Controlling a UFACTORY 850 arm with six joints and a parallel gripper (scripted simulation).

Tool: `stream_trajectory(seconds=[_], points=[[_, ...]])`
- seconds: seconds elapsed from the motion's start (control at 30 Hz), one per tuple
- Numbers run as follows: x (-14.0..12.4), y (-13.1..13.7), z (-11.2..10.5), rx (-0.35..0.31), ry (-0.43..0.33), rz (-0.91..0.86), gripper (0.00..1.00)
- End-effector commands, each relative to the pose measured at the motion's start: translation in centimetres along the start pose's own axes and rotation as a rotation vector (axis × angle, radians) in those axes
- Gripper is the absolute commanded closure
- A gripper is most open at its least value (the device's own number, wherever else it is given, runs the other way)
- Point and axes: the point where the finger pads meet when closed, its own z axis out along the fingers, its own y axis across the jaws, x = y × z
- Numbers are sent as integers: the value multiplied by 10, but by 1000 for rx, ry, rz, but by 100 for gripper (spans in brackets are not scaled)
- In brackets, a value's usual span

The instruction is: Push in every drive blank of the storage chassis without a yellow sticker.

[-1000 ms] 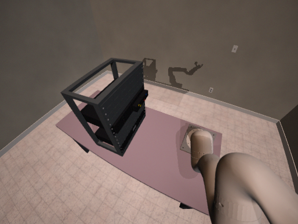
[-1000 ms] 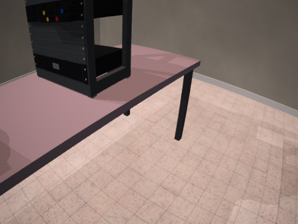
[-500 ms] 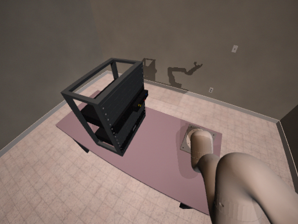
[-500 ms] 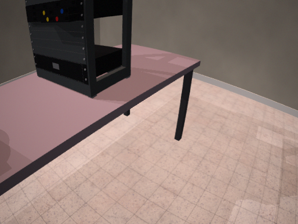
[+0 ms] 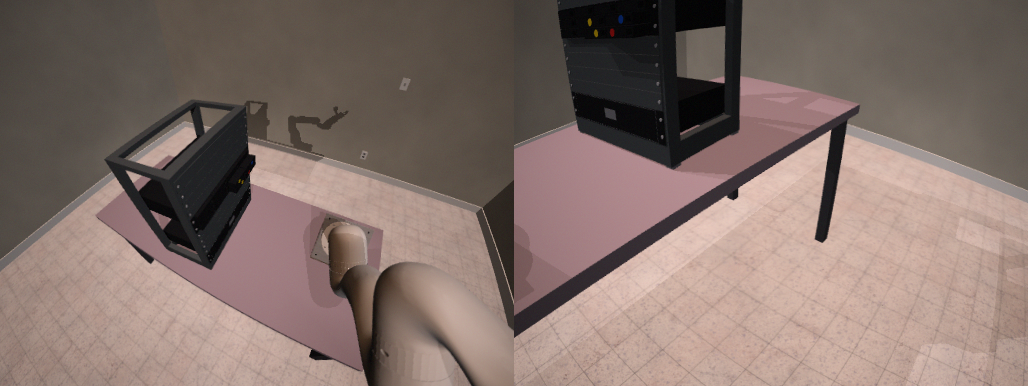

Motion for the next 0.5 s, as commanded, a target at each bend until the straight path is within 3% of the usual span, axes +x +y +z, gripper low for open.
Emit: stream_trajectory(seconds=[0.0, 0.47], points=[[-1, -2, 3, 5, -7, -10, 0], [-16, -20, 22, 46, -59, -80, 0]])
